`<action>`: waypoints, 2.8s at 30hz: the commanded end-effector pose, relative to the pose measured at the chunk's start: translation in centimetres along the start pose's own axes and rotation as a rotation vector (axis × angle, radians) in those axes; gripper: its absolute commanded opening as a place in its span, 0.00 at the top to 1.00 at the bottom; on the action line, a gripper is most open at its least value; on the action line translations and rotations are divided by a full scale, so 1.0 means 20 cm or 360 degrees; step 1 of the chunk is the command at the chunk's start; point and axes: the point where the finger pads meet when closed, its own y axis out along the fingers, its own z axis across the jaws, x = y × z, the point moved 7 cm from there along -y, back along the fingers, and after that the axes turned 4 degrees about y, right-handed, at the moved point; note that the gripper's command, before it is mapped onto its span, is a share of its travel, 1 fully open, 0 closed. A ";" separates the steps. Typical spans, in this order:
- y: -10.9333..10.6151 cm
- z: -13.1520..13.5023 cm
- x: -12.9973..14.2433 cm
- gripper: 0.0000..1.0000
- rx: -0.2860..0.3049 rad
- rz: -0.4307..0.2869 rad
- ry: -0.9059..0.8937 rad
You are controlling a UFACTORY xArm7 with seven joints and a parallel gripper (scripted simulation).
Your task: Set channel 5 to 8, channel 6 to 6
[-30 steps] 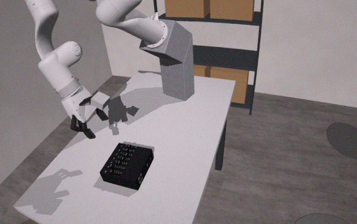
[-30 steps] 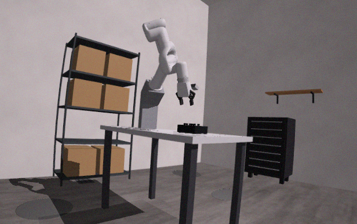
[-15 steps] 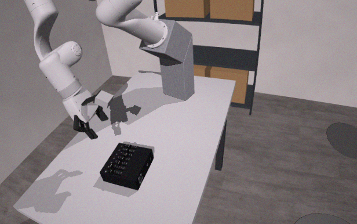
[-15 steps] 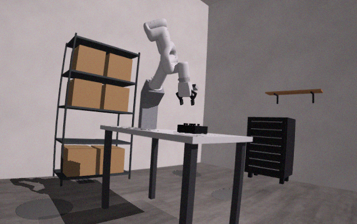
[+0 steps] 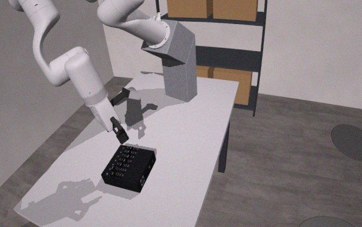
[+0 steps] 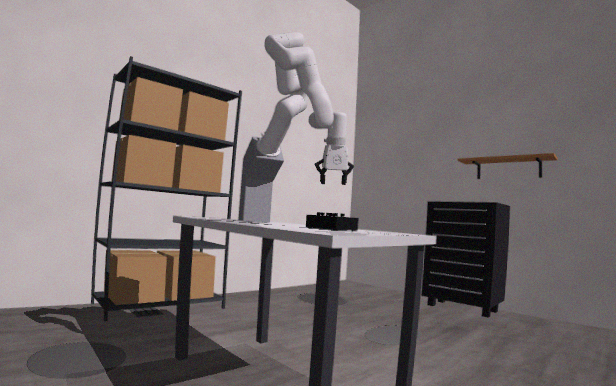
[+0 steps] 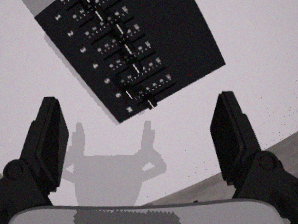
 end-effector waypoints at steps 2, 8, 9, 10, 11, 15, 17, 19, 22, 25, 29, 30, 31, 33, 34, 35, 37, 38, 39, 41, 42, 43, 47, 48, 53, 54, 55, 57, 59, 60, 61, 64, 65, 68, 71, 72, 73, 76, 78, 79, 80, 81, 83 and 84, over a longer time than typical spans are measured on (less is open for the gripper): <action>0.02 0.05 -0.06 0.00 -0.0095 -0.0178 -0.0514; 0.02 0.05 -0.08 0.00 -0.0142 -0.0269 -0.0753; 0.02 0.05 -0.08 0.00 -0.0142 -0.0269 -0.0753; 0.02 0.05 -0.08 0.00 -0.0142 -0.0269 -0.0753; 0.02 0.05 -0.08 0.00 -0.0142 -0.0269 -0.0753; 0.02 0.05 -0.08 0.00 -0.0141 -0.0269 -0.0744; 0.03 0.05 -0.08 0.00 -0.0137 -0.0270 -0.0713; 0.03 0.05 -0.07 0.00 -0.0130 -0.0273 -0.0653; 0.05 0.05 -0.05 0.00 -0.0110 -0.0278 -0.0496; 0.08 0.05 -0.02 0.00 -0.0083 -0.0283 -0.0264; 0.10 0.04 0.00 0.00 -0.0062 -0.0287 -0.0073; 0.11 0.04 0.01 0.00 -0.0051 -0.0288 0.0030; 0.13 0.04 0.03 0.00 -0.0040 -0.0290 0.0138; 0.16 0.03 0.05 0.00 -0.0019 -0.0292 0.0361; 0.17 0.02 0.07 0.00 -0.0012 -0.0291 0.0451; 0.19 0.02 0.08 0.00 -0.0007 -0.0288 0.0533; 0.22 0.01 0.11 0.00 0.0005 -0.0284 0.0719; 0.24 0.00 0.12 0.00 0.0010 -0.0283 0.0812; 0.25 -0.01 0.14 0.00 0.0015 -0.0281 0.0903; 0.28 -0.02 0.16 0.00 0.0026 -0.0281 0.1083; 0.29 -0.03 0.17 0.00 0.0032 -0.0282 0.1172; 0.30 -0.04 0.17 0.00 0.0039 -0.0284 0.1261; 0.32 -0.05 0.18 0.00 0.0071 -0.0301 0.1476; 0.33 -0.06 0.19 0.00 0.0075 -0.0302 0.1526; 0.35 -0.07 0.20 0.00 0.0083 -0.0304 0.1652; 0.35 -0.07 0.20 0.00 0.0084 -0.0304 0.1658; 0.35 -0.07 0.20 0.00 0.0084 -0.0304 0.1660; 0.35 -0.07 0.20 1.00 0.0084 -0.0304 0.1660; 0.35 -0.07 0.20 1.00 0.0084 -0.0304 0.1660; 0.35 -0.07 0.20 1.00 0.0084 -0.0304 0.1660; 0.35 -0.07 0.20 1.00 0.0084 -0.0304 0.1660; 0.35 -0.07 0.20 1.00 0.0084 -0.0304 0.1660; 0.35 -0.07 0.20 1.00 0.0084 -0.0304 0.1660; 0.35 -0.07 0.20 1.00 0.0084 -0.0304 0.1660; 0.35 -0.07 0.20 1.00 0.0084 -0.0304 0.1660; 0.35 -0.07 0.20 1.00 0.0084 -0.0304 0.1660; 0.35 -0.07 0.20 1.00 0.0084 -0.0304 0.1660; 0.35 -0.07 0.20 1.00 0.0084 -0.0304 0.1660; 0.35 -0.07 0.20 1.00 0.0084 -0.0304 0.1660; 0.35 -0.07 0.20 1.00 0.0084 -0.0304 0.1660; 0.35 -0.07 0.20 1.00 0.0084 -0.0304 0.1660; 0.35 -0.07 0.20 1.00 0.0084 -0.0304 0.1660; 0.35 -0.07 0.20 1.00 0.0084 -0.0304 0.1660; 0.35 -0.07 0.20 1.00 0.0084 -0.0304 0.1660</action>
